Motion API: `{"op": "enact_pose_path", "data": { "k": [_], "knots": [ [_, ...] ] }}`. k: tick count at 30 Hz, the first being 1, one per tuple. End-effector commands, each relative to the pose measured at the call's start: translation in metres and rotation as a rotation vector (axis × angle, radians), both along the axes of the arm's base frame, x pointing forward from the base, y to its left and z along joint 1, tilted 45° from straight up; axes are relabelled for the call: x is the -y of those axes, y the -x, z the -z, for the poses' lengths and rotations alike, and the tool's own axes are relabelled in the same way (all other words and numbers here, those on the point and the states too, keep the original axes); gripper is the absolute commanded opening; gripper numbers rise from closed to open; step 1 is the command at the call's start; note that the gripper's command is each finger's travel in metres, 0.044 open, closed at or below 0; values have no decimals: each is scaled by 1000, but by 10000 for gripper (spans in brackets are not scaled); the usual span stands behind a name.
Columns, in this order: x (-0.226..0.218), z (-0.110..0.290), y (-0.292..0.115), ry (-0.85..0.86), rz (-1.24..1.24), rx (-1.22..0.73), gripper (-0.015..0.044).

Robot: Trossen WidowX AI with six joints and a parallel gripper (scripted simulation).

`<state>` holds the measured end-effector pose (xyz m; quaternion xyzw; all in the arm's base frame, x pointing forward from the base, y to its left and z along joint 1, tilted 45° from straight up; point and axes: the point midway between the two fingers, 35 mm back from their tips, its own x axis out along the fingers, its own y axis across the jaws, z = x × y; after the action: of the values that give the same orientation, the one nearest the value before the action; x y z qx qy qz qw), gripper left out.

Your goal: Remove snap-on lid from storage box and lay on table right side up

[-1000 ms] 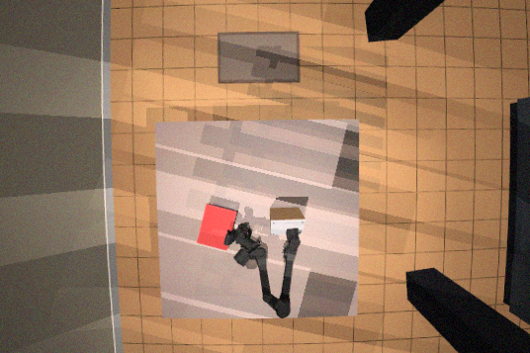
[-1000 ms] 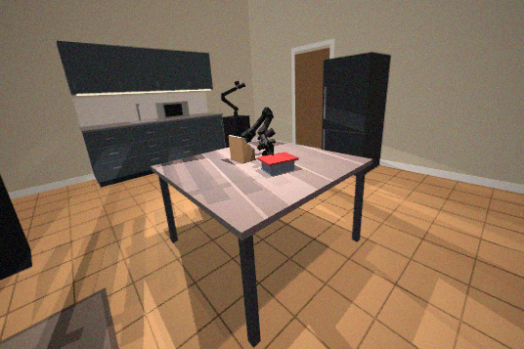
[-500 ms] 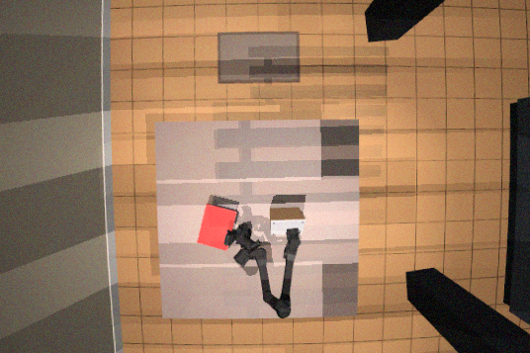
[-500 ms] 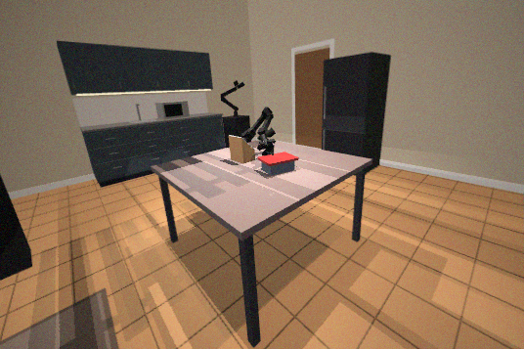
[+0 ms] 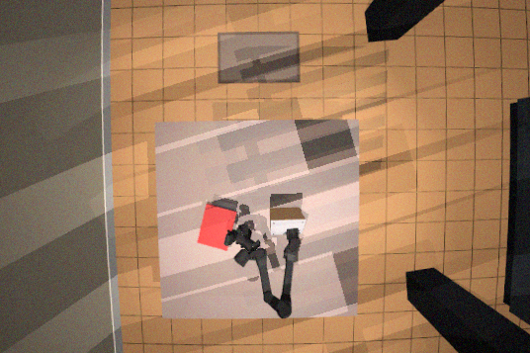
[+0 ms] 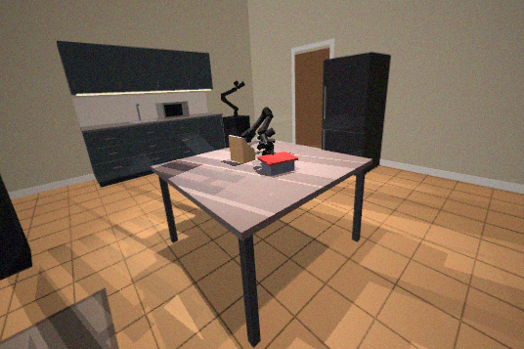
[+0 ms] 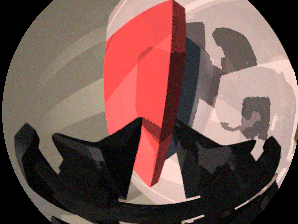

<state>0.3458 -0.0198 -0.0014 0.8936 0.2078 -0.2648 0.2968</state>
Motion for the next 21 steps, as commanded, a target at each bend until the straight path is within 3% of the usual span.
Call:
{"op": "enact_pose_path", "data": {
  "k": [1, 21],
  "knots": [
    [2, -2, 0, 4, -1, 5, 0],
    [5, -4, 1, 4, -1, 5, 0]
  ]
}}
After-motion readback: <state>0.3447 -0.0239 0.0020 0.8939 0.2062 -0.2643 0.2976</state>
